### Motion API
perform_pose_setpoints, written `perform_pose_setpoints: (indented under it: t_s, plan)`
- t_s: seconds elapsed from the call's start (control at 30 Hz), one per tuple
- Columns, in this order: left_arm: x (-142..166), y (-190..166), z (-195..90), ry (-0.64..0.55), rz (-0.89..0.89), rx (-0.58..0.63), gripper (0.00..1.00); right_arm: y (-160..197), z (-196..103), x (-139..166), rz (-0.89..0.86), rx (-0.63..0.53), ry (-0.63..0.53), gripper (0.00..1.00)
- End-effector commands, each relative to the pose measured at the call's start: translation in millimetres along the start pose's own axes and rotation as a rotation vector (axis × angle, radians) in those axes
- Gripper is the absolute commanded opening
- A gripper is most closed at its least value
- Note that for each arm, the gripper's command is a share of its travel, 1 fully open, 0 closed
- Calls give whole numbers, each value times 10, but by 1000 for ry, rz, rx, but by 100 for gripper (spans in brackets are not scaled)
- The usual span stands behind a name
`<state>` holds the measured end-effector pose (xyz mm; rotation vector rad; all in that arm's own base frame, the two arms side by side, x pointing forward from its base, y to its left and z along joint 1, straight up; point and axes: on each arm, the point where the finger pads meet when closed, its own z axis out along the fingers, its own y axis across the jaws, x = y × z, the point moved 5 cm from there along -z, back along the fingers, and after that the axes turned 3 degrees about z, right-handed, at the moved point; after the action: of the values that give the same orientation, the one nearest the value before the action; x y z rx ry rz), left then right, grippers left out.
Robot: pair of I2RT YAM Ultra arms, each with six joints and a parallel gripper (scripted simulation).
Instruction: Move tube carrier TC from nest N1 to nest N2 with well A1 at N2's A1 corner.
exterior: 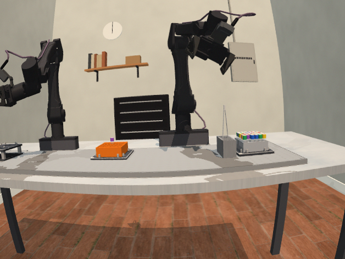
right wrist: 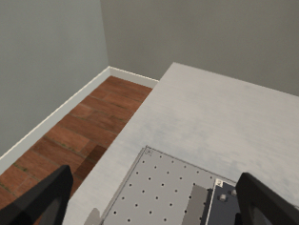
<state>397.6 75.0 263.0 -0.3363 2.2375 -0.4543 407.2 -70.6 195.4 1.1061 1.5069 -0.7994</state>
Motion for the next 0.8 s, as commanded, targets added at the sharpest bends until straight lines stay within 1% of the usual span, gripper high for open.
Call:
perform_pose_setpoints:
  t_s: [0.0, 0.57, 0.67, 0.77]
  plan:
    - [-44, -27, -35, -17, 9, 4, 100, 6, -7, -36, 11, -2, -4, 100]
    - [-44, -27, -35, -17, 9, 4, 100, 6, -7, -36, 11, -2, -4, 100]
    - [-88, -50, 2, -39, 41, -4, 100, -12, 13, 22, -30, -35, 45, 100]
    - [-116, -194, 111, -57, 98, 7, 100, -61, 44, 101, -82, -109, 140, 100]
